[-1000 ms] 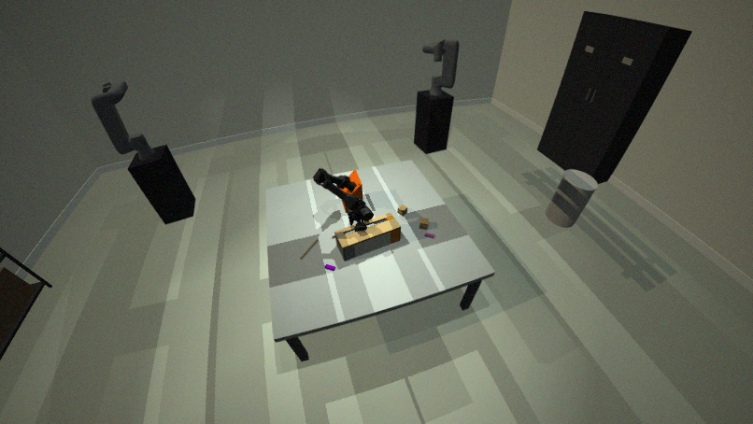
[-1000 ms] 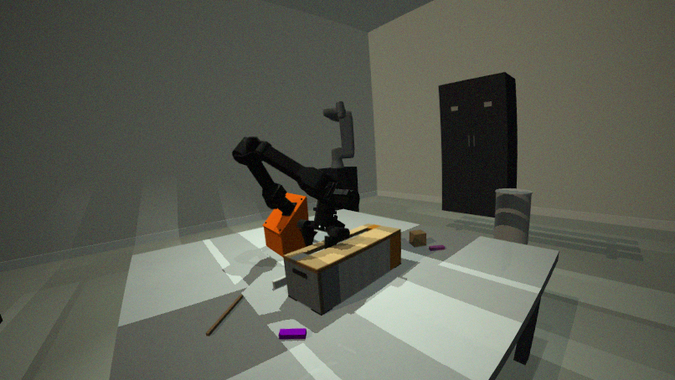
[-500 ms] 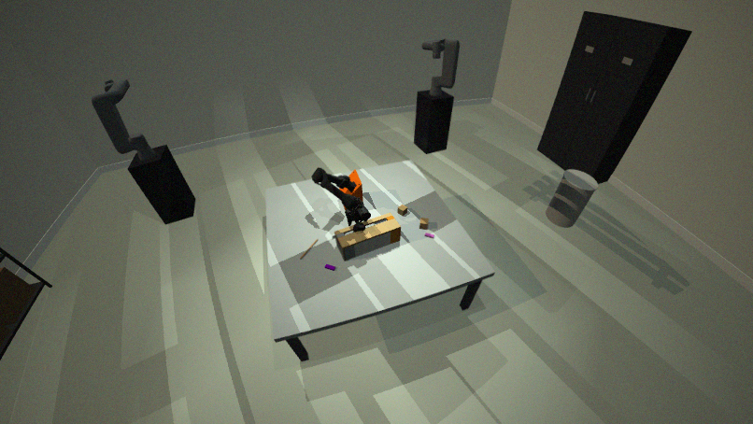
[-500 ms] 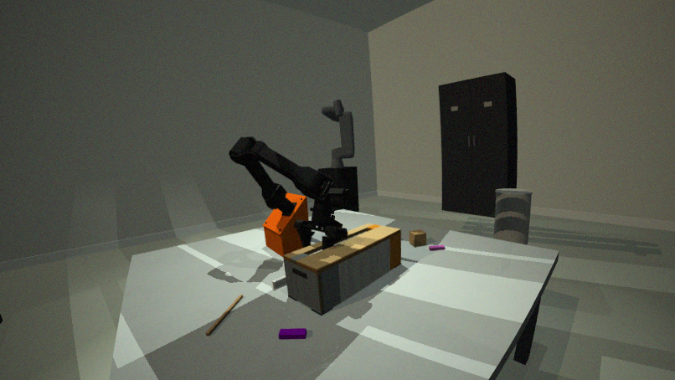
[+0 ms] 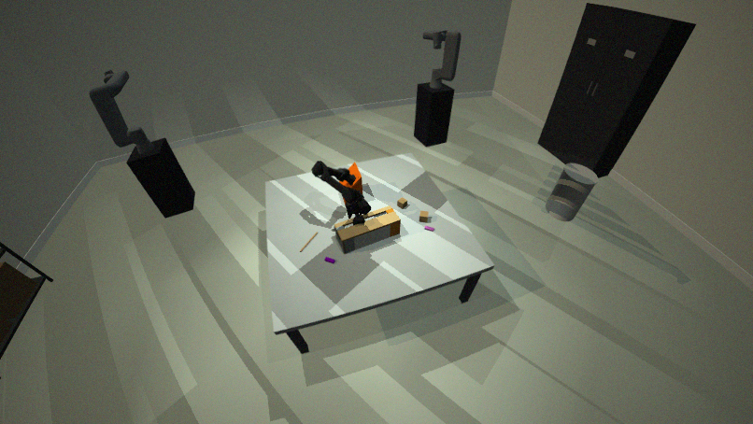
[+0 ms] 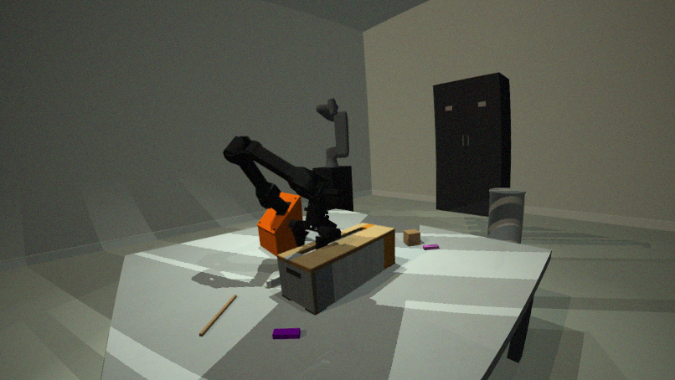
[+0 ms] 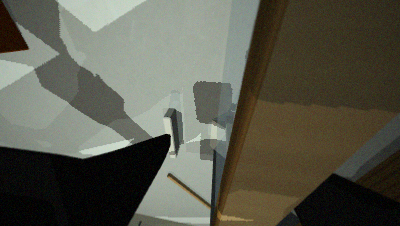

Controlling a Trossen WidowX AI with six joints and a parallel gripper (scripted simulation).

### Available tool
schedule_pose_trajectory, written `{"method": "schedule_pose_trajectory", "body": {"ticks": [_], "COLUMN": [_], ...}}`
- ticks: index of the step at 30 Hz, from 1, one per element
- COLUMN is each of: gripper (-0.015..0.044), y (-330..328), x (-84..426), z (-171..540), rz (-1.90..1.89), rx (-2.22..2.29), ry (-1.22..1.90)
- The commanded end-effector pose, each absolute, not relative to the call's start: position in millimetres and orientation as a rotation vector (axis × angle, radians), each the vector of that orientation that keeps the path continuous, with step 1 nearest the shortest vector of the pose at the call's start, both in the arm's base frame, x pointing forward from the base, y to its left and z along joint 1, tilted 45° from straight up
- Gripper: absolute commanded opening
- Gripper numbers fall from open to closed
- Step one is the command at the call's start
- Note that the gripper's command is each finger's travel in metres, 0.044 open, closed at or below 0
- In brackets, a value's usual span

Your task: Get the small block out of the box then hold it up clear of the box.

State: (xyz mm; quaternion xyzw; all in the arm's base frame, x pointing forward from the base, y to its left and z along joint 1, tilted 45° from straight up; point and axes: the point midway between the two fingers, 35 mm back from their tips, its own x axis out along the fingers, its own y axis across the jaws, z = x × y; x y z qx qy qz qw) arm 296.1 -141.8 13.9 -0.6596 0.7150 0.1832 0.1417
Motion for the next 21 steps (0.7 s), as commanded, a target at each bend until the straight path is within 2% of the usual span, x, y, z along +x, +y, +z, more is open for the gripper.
{"method": "schedule_pose_trajectory", "body": {"ticks": [1,21], "gripper": [0.04,0.04], "y": [-140,-173], "x": [293,294], "z": [12,44], "rz": [0.528,0.527], "rx": [-1.906,-1.907], "ry": [2.07,2.072]}}
